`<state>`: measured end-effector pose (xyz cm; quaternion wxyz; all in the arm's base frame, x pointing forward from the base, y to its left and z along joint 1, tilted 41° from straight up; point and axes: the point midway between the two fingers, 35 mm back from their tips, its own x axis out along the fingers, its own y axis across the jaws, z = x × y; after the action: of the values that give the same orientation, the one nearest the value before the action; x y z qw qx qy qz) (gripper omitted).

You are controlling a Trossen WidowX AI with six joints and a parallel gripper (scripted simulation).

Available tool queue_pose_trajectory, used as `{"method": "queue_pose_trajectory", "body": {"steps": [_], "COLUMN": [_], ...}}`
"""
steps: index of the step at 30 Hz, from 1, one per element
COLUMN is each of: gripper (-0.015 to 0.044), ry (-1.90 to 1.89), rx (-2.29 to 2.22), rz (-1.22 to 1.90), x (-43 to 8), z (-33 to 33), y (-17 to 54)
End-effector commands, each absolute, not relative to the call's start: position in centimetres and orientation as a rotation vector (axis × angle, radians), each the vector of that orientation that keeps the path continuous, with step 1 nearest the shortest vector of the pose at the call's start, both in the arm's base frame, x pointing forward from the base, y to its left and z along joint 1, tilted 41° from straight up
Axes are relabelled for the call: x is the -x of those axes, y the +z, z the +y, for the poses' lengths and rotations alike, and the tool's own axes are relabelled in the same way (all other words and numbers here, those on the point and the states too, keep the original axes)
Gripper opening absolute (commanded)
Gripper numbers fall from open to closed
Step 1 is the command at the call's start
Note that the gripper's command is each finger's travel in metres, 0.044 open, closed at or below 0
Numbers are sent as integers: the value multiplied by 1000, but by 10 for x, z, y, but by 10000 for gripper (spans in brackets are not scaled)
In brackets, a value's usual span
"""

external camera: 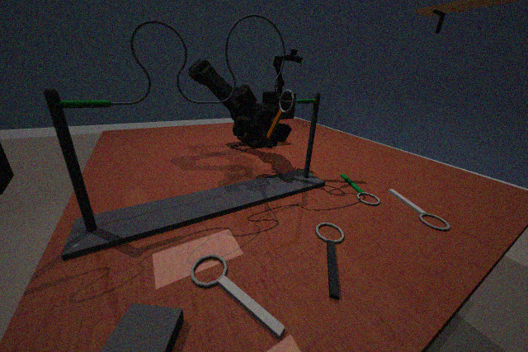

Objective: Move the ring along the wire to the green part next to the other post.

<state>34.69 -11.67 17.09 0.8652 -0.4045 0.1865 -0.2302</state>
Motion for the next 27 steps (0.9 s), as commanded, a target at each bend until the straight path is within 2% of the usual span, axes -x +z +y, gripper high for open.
{"method": "queue_pose_trajectory", "body": {"steps": [1, 27], "gripper": [-150, -150], "ry": [-474, -455], "rx": [799, 705], "rz": [392, 394], "x": [-348, -354], "z": [-110, -82], "y": [164, 138]}}
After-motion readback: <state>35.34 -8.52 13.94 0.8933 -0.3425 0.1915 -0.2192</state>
